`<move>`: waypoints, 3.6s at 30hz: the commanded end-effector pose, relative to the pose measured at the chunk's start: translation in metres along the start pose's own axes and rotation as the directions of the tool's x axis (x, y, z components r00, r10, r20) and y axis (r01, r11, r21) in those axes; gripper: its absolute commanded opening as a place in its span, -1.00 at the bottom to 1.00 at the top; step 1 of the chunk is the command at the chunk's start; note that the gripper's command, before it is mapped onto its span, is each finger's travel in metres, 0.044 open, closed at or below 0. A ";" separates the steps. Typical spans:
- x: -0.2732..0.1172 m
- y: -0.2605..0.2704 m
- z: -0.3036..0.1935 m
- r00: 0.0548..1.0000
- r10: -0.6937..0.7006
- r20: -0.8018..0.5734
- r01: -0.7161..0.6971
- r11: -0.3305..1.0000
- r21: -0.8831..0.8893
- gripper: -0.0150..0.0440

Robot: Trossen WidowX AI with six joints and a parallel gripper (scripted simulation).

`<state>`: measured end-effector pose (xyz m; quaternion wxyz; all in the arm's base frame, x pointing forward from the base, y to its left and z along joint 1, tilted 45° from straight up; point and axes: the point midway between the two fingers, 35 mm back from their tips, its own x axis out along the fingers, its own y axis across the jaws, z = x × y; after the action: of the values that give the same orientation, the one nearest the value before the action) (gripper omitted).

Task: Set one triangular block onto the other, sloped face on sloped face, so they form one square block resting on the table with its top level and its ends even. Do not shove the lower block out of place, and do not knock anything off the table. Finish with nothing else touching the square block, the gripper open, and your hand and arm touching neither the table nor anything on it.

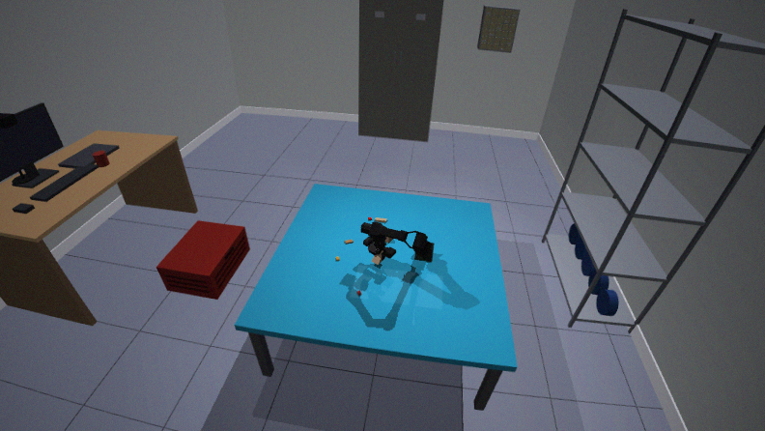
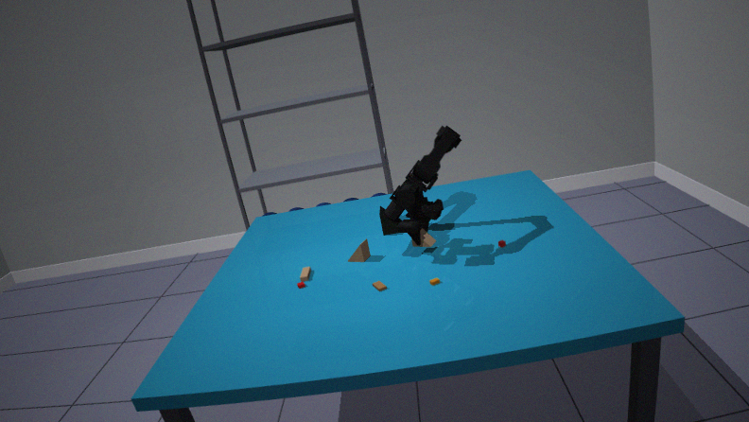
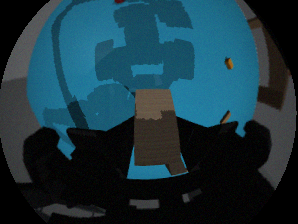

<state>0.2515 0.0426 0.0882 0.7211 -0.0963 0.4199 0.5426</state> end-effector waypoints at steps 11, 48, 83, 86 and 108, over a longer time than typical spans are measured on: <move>0.000 0.001 0.000 1.000 -0.001 -0.002 0.000 0.930 -0.368 -0.49; 0.017 0.001 -0.001 1.000 -0.002 0.000 0.001 0.623 -0.782 -0.49; 0.025 0.001 0.000 1.000 -0.004 -0.002 0.001 0.626 -0.780 1.00; 0.015 0.000 0.000 1.000 -0.006 -0.004 0.001 0.626 -0.780 1.00; -0.064 -0.028 -0.026 0.980 0.135 0.144 0.021 0.655 -0.755 1.00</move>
<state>0.2547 -0.0049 0.1092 0.6175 -0.3558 0.1180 0.6915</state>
